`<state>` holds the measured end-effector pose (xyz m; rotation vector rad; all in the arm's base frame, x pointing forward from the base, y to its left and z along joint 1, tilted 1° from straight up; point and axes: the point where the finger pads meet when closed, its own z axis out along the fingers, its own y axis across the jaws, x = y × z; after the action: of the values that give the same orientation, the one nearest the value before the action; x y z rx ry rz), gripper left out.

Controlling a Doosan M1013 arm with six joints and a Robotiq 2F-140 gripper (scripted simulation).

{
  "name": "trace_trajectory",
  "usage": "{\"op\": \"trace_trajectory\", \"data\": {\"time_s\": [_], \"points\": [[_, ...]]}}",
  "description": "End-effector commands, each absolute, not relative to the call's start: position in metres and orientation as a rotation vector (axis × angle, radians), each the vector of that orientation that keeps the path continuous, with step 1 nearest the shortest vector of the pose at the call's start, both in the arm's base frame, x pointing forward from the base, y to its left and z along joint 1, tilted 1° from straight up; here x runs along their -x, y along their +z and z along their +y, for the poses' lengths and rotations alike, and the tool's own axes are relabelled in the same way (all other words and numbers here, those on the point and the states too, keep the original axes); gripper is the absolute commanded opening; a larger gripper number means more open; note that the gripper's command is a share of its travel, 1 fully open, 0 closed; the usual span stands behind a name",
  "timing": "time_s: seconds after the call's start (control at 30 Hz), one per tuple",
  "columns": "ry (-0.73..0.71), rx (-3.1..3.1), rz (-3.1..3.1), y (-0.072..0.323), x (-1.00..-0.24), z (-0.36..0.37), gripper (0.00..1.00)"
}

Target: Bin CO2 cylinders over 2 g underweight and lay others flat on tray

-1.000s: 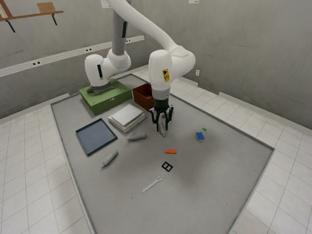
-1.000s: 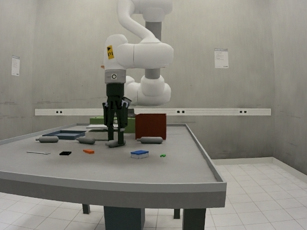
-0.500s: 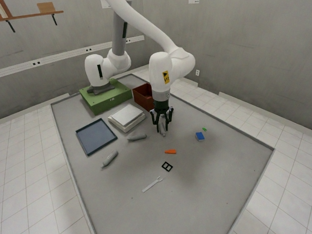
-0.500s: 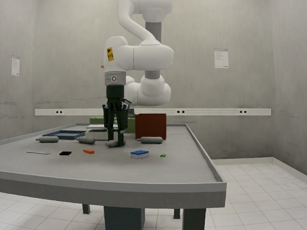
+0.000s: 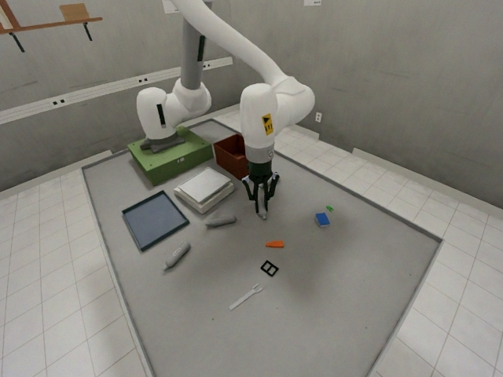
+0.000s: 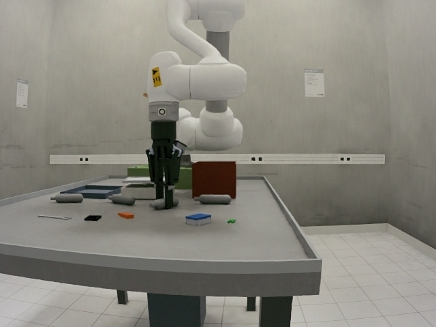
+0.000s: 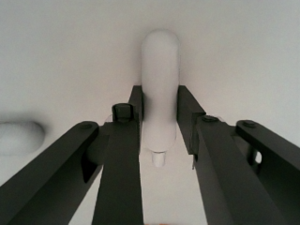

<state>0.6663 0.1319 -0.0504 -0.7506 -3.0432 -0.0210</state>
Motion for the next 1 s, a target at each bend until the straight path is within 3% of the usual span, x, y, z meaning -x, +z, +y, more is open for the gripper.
{"op": "trace_trajectory", "data": {"time_s": [0.0, 0.27, 0.67, 0.97], "points": [[-0.023, 0.751, -3.045, -0.045, -0.667, 0.132, 0.1], [-0.023, 0.751, -3.045, -0.011, -0.667, 0.132, 0.1], [-0.023, 0.751, -3.045, 0.103, -0.668, 0.13, 0.1], [-0.023, 0.751, -3.045, 0.12, -0.668, 0.13, 0.1]]}}
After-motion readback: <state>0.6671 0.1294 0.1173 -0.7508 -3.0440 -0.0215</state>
